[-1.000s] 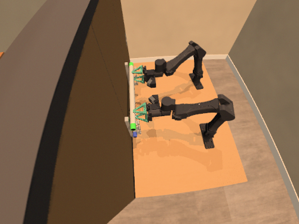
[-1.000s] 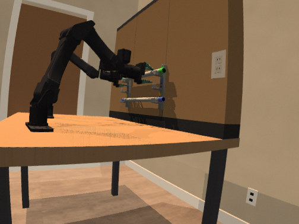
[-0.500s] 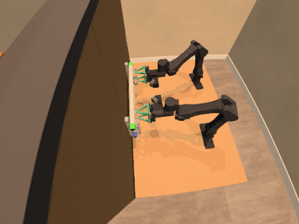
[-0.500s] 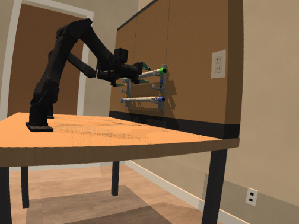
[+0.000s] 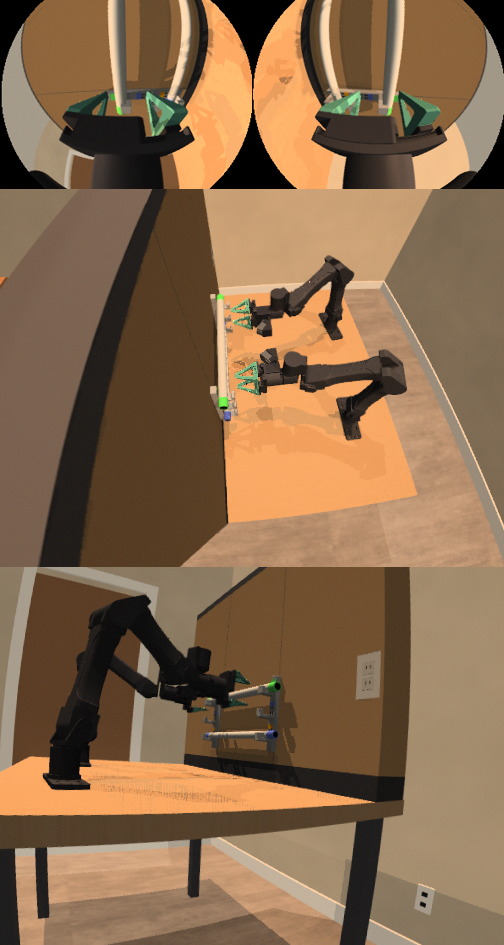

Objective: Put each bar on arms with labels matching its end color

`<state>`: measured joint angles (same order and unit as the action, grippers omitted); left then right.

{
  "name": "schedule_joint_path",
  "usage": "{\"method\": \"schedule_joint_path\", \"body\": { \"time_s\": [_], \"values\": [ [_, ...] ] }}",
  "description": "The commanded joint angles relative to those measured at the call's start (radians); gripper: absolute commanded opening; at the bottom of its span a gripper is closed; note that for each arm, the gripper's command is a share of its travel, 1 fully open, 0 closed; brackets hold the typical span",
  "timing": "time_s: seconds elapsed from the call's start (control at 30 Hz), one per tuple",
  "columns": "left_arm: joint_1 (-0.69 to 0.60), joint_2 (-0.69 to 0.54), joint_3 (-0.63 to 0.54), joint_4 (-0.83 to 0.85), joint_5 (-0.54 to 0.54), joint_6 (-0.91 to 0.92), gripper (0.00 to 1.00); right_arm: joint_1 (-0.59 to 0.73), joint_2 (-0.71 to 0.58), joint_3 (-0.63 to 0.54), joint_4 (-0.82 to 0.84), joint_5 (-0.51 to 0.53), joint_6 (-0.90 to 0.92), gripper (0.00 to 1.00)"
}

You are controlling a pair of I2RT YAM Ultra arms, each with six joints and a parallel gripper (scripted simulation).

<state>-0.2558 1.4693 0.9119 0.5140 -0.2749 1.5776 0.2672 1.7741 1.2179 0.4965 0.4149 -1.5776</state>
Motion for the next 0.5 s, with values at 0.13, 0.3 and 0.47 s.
{"method": "schedule_joint_path", "body": {
  "time_s": [0.13, 0.3, 0.47],
  "values": [
    [-0.018, -0.058, -0.026, 0.010, -0.013, -0.007, 0.75, 0.014, -0.060, -0.032, 0.032, 0.016, 0.007, 0.74],
    [-0.025, -0.082, -0.046, 0.006, -0.019, -0.007, 0.75, 0.021, -0.081, -0.056, 0.035, 0.023, 0.007, 0.74],
    [-0.031, -0.107, -0.065, 0.000, -0.026, -0.007, 0.75, 0.029, -0.102, -0.080, 0.038, 0.030, 0.007, 0.74]
  ]
}}
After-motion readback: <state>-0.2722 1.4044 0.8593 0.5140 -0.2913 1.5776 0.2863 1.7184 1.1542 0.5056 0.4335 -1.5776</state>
